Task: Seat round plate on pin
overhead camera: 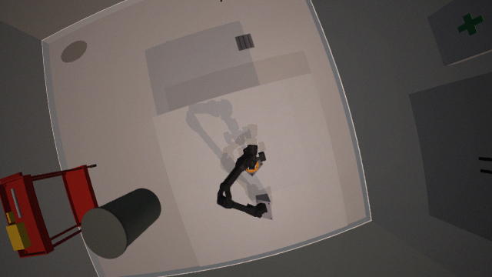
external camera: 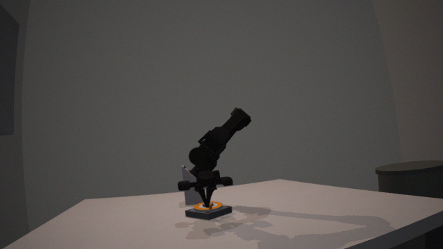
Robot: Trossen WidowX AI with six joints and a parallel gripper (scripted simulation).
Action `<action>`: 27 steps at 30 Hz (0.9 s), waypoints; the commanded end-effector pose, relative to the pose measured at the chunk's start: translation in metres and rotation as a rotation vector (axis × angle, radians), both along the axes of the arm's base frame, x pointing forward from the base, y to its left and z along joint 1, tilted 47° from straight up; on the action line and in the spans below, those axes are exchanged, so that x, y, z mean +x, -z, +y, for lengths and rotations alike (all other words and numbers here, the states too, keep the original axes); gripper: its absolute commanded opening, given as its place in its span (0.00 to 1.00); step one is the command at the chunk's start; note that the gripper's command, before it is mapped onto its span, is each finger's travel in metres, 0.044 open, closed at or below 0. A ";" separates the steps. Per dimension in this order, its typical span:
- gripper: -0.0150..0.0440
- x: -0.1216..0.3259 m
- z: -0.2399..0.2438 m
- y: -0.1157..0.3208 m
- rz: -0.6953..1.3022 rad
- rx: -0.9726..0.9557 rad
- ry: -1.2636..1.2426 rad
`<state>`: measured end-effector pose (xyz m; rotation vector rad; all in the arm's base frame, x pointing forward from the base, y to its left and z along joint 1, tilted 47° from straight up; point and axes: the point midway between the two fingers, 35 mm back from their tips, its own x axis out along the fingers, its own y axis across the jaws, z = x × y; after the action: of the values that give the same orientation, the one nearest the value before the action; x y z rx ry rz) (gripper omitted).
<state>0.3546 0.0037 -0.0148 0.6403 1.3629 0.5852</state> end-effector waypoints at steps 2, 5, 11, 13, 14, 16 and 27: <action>0.25 0.002 0.004 -0.007 -0.008 0.004 0.000; 0.25 0.002 0.006 -0.009 -0.008 0.004 0.000; 0.25 0.002 0.009 -0.012 -0.008 0.005 0.000; 0.25 0.002 0.010 -0.013 -0.008 0.005 0.000; 0.25 0.002 0.010 -0.013 -0.008 0.005 0.000; 0.25 0.001 0.011 -0.014 -0.008 0.005 0.000; 0.25 -0.001 0.018 -0.021 -0.008 0.005 0.000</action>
<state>0.3551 0.0164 0.0010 0.6391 1.3583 0.5829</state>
